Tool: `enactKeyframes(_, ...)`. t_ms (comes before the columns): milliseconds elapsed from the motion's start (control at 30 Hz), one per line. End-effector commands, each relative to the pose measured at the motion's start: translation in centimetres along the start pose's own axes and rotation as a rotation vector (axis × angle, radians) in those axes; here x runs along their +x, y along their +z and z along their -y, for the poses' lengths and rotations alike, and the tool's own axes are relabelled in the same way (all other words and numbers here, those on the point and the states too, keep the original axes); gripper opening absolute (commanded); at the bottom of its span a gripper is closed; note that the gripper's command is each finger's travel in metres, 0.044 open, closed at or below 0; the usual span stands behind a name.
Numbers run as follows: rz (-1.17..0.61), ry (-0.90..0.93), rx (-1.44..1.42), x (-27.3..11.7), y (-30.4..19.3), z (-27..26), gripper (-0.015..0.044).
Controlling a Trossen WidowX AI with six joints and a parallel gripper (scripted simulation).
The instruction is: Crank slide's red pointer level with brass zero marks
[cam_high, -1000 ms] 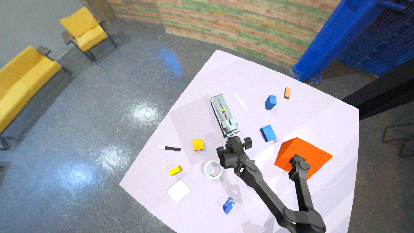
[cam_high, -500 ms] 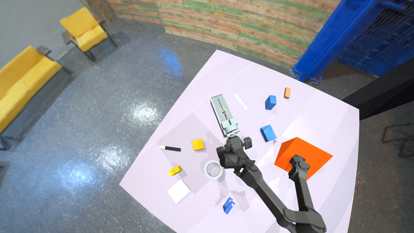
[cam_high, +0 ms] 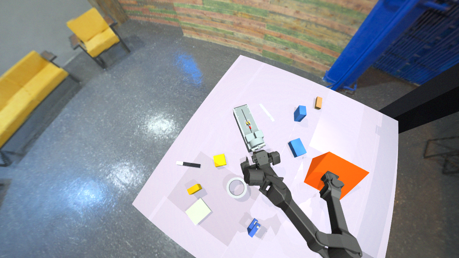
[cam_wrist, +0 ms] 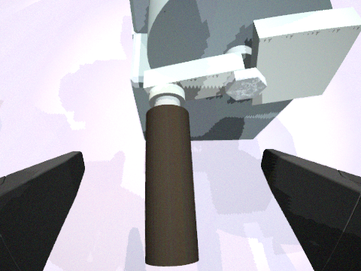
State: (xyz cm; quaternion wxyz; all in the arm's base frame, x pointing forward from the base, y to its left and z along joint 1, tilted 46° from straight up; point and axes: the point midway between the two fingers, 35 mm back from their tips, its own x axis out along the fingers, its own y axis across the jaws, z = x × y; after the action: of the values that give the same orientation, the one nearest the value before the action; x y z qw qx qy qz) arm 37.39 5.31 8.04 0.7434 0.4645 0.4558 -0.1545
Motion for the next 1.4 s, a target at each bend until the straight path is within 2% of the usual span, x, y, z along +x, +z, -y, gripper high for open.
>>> enactKeyframes(0, 0.009, 0.013, -0.001, -1.4, 1.5, -0.4, 0.044)
enactKeyframes(300, 0.01, 0.01, -0.001, -3.9, 4.1, -0.3, 0.044)
enactKeyframes(733, 0.01, -0.005, 0.004, -9.8, 10.0, 0.2, 0.044)
enactKeyframes(1367, -0.08, 0.301, -0.292, -2.9, 17.2, 2.7, 0.044)
